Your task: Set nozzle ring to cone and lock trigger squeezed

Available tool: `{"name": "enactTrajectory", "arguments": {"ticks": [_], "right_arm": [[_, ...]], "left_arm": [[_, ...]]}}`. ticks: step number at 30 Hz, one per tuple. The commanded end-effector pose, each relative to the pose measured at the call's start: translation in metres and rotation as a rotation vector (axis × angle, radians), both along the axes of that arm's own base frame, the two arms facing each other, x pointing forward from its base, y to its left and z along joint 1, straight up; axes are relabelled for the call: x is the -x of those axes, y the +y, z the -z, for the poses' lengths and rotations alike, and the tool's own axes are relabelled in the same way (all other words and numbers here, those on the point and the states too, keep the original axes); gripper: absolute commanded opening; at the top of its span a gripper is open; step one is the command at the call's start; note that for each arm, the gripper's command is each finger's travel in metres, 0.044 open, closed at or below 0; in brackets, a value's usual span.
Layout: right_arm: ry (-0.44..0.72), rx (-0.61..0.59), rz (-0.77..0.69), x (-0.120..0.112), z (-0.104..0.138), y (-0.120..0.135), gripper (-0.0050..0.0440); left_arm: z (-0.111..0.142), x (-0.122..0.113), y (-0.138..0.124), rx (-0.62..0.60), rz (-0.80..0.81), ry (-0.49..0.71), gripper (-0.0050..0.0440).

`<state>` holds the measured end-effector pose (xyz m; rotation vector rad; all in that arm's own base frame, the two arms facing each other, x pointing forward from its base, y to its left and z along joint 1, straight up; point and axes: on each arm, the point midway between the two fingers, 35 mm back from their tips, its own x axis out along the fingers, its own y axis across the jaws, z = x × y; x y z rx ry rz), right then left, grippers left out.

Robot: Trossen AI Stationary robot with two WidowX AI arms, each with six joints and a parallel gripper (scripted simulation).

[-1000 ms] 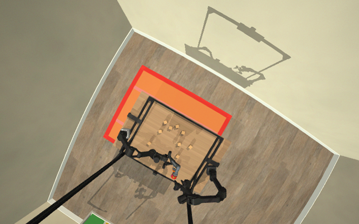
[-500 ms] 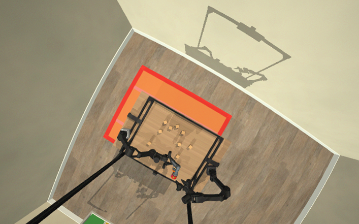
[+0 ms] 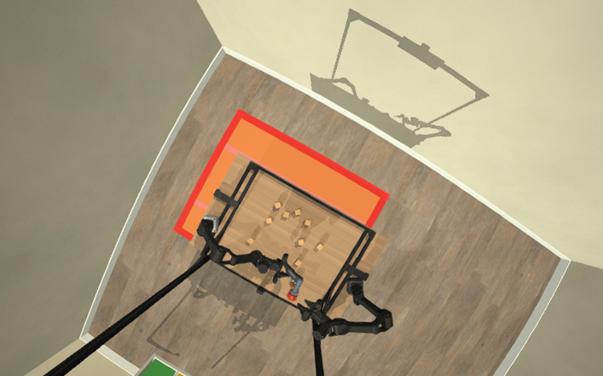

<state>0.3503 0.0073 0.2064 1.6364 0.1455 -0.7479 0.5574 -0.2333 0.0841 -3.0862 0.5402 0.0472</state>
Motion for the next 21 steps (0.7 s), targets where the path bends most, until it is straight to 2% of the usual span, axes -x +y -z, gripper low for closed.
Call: {"name": "enactTrajectory", "arguments": {"ticks": [1, 6, 21], "right_arm": [[-0.045, 0.024, -0.005, 0.005, 0.006, 0.001, 0.0400], [-0.133, 0.062, -0.007, 0.008, 0.013, 0.002, 0.0400], [-0.291, 0.135, -0.012, 0.013, 0.032, 0.004, 0.0400]], "left_arm": [[-0.007, -0.002, 0.000, 0.009, -0.001, -0.020, 0.0000], [-0.007, -0.002, 0.000, 0.009, -0.001, -0.020, 0.0000], [-0.007, -0.002, 0.000, 0.009, -0.001, -0.020, 0.0000]]}}
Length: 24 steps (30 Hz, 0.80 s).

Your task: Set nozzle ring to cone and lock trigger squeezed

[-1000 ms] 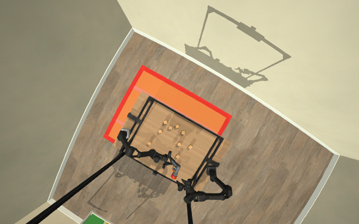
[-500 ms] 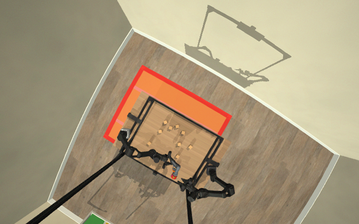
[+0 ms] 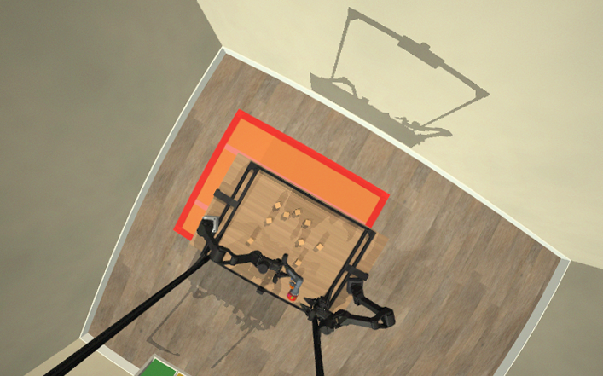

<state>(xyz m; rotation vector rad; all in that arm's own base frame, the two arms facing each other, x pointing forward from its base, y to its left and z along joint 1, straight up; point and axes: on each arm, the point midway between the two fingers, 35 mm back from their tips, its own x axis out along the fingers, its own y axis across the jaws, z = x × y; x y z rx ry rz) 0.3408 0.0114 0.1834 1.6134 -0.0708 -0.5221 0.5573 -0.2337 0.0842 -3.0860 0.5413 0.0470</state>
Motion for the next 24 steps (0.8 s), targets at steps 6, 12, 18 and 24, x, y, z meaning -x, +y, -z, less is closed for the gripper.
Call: {"name": "enactTrajectory", "arguments": {"ticks": [6, 12, 18, 24], "right_arm": [[-0.068, 0.056, -0.004, 0.004, 0.019, 0.000, 0.0400], [-0.106, 0.068, -0.008, 0.000, 0.021, 0.001, 0.0400], [-0.168, 0.087, -0.011, -0.009, 0.023, -0.002, 0.0400], [-0.205, 0.099, -0.012, -0.017, 0.024, -0.006, 0.0400]], "left_arm": [[-0.007, -0.002, 0.000, 0.009, -0.002, -0.020, 0.0000], [-0.007, -0.002, 0.000, 0.009, -0.002, -0.020, 0.0000], [-0.007, -0.002, 0.000, 0.009, -0.002, -0.020, 0.0000], [-0.007, -0.002, 0.000, 0.009, -0.002, -0.020, 0.0000]]}}
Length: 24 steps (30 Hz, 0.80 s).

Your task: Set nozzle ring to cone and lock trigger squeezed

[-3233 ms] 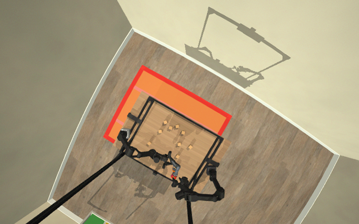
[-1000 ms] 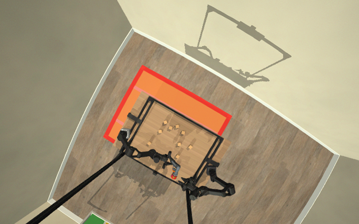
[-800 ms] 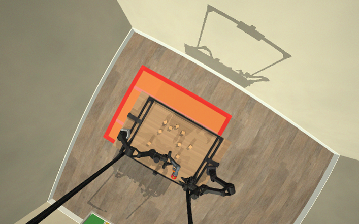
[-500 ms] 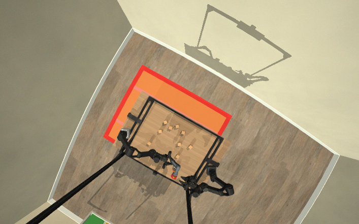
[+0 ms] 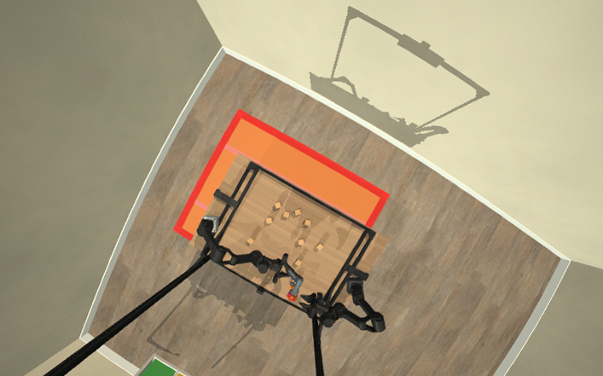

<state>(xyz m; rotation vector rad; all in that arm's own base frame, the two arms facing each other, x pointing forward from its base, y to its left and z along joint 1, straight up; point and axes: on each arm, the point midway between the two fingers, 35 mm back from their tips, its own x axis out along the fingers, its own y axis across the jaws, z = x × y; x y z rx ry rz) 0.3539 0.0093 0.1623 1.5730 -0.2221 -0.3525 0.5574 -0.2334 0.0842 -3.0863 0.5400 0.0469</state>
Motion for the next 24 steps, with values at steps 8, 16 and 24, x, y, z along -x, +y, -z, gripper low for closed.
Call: {"name": "enactTrajectory", "arguments": {"ticks": [8, 16, 24], "right_arm": [[-0.037, 0.019, 0.000, -0.013, 0.003, -0.007, 0.0400], [-0.051, 0.025, 0.000, -0.025, 0.003, -0.012, 0.0400], [-0.057, 0.027, 0.000, -0.034, 0.003, -0.016, 0.0400]], "left_arm": [[-0.007, -0.002, 0.000, 0.009, -0.001, -0.020, 0.0000], [-0.007, -0.002, 0.000, 0.009, -0.001, -0.020, 0.0000], [-0.007, -0.002, 0.000, 0.009, -0.001, -0.020, 0.0000]]}}
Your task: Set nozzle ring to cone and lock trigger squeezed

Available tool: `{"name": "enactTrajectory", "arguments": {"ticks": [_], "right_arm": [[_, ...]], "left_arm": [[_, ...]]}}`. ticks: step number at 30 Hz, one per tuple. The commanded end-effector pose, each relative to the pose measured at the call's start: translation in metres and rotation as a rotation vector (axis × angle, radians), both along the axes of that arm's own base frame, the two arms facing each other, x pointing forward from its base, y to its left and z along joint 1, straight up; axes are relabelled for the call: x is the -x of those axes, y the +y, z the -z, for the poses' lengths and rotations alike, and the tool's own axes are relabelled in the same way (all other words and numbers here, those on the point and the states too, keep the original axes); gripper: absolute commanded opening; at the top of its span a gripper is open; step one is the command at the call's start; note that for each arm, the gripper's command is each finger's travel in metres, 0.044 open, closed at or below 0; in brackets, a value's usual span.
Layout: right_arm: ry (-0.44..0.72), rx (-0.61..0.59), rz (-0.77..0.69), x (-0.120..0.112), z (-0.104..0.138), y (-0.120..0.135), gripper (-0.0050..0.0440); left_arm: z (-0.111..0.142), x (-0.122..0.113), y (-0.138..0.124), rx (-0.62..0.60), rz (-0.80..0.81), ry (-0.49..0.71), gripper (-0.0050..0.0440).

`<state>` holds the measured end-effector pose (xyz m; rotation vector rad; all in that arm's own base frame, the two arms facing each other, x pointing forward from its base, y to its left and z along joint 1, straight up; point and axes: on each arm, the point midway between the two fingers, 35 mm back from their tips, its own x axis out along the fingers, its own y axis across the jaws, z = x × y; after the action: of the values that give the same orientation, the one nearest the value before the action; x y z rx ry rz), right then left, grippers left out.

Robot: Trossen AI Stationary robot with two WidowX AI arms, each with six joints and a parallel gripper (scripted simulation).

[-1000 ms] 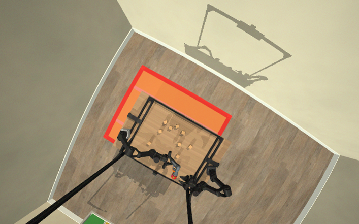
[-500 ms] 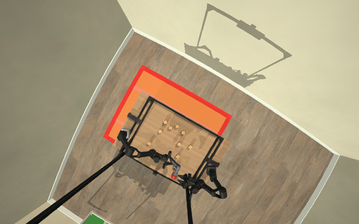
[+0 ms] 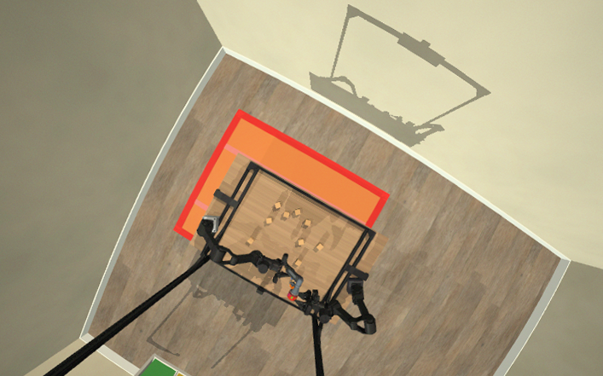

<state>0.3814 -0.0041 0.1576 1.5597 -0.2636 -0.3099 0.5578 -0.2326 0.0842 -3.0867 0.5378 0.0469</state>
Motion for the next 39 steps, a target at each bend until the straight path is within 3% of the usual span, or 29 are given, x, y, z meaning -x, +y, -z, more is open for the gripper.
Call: {"name": "enactTrajectory", "arguments": {"ticks": [1, 28, 37, 39], "right_arm": [[-0.009, 0.004, 0.000, -0.008, -0.001, -0.003, 0.0400], [-0.027, 0.013, 0.001, -0.045, 0.000, -0.021, 0.0400], [-0.027, 0.013, 0.001, -0.046, 0.000, -0.021, 0.0400], [-0.023, 0.010, 0.001, -0.045, 0.001, -0.021, 0.0352]], "left_arm": [[-0.007, -0.001, -0.001, 0.009, 0.000, -0.020, 0.0000], [-0.007, -0.001, -0.001, 0.009, 0.000, -0.020, 0.0000], [-0.007, -0.001, -0.001, 0.009, 0.000, -0.020, 0.0000], [-0.007, -0.001, -0.001, 0.009, 0.000, -0.020, 0.0000]]}}
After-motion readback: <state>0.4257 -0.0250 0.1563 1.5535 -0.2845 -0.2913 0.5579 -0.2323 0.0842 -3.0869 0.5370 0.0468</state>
